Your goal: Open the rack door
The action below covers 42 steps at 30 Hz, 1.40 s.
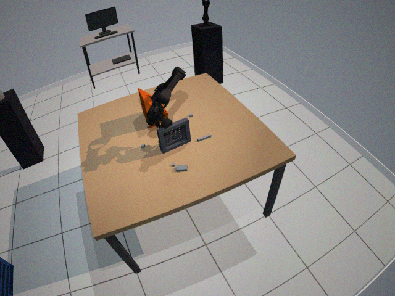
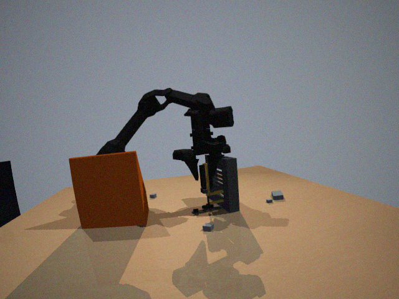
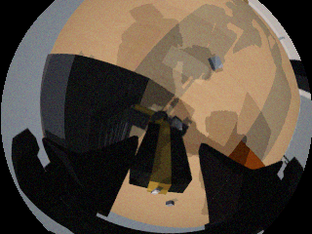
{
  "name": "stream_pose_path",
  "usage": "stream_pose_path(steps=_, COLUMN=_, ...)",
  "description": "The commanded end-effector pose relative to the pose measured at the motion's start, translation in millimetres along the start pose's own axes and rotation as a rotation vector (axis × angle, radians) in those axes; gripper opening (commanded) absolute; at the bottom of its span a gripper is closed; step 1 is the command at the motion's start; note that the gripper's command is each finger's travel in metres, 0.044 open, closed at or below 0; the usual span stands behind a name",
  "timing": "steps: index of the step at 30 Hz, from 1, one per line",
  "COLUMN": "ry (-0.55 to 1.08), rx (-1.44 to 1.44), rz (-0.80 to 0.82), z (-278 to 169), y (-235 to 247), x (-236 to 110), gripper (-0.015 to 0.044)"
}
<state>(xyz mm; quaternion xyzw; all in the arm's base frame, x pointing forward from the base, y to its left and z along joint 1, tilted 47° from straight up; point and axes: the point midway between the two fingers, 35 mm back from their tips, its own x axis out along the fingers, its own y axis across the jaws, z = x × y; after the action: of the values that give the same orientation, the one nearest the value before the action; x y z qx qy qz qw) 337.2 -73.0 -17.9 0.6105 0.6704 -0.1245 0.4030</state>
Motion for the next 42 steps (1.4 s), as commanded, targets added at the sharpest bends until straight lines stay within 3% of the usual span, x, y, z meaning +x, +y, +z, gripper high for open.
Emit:
stream_pose_path(steps=1, ry=0.004, rx=-0.221, rz=0.011, z=-2.0, y=4.8, x=2.1, gripper=0.0288)
stream_pose_path(steps=42, ry=-0.009, rx=-2.253, rz=0.012, z=-2.0, y=4.7, x=2.2, gripper=0.0288)
